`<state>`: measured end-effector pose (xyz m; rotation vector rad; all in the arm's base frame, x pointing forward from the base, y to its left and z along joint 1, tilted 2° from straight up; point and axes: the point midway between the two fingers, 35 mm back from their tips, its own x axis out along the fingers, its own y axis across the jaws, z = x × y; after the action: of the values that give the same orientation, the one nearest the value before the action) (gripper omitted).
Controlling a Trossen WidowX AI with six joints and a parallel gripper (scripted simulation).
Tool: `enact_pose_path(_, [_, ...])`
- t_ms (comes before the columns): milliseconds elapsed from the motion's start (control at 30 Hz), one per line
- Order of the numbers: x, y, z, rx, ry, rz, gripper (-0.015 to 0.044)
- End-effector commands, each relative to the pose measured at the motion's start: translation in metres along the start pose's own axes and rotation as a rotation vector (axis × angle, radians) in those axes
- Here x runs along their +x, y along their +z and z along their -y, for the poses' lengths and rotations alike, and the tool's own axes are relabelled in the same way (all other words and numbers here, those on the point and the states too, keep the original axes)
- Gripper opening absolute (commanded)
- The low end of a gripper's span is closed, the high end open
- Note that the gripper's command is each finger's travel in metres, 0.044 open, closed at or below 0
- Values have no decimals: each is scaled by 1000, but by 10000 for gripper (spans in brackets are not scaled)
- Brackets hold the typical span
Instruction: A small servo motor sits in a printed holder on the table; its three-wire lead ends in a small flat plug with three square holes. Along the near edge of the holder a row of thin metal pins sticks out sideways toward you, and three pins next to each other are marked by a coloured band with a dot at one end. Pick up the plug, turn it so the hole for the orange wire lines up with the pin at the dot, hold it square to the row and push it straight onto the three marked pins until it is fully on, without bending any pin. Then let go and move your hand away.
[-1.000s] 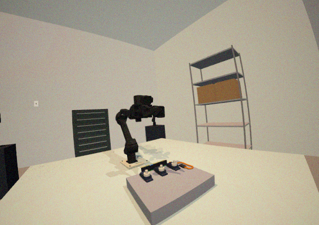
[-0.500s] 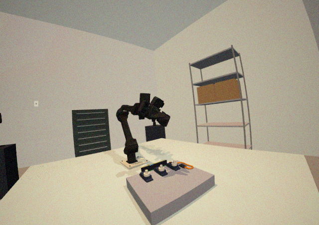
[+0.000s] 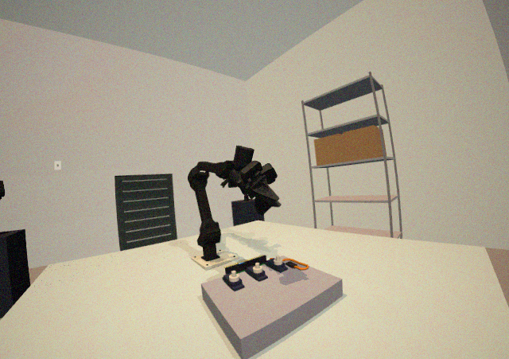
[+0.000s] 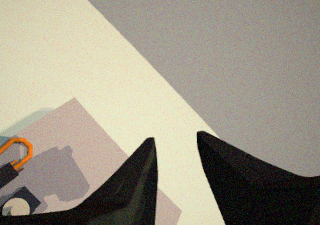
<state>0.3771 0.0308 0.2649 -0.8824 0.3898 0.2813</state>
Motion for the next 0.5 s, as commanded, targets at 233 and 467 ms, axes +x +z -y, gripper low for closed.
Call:
enact_pose_path(233, [24, -1, -23, -321, 178, -64, 115])
enact_pose_path(467, [37, -3, -38, -525, 300, -81, 115])
